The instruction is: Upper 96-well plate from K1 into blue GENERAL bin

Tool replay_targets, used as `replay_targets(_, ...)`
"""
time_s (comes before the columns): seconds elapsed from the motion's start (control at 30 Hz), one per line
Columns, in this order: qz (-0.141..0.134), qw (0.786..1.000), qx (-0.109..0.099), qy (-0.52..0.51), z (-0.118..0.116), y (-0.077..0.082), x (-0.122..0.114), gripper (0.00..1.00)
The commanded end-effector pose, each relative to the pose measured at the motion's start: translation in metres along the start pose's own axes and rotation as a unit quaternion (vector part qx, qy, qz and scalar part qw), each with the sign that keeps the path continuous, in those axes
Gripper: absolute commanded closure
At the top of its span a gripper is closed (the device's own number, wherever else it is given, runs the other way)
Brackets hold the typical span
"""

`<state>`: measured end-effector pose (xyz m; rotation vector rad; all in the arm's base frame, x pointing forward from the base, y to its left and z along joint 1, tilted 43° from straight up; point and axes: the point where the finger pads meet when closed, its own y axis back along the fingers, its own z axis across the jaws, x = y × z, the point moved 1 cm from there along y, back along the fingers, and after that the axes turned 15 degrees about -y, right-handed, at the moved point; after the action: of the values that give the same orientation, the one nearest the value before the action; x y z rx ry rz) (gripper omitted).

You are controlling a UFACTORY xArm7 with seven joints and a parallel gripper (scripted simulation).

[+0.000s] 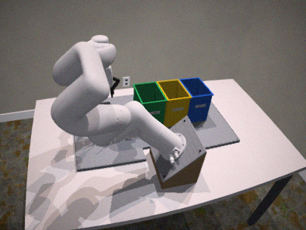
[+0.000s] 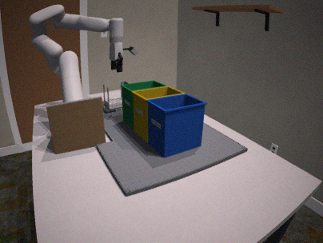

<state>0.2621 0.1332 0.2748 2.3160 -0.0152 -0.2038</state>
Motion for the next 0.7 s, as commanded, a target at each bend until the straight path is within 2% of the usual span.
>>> replay_targets(0.0,0.001,1.0,0.001,0.0,0.0,-0.006,0.001,0.0)
replay_targets(0.67,0.001,1.0,0.001,0.0,-0.001,-0.036,0.001,0.0)
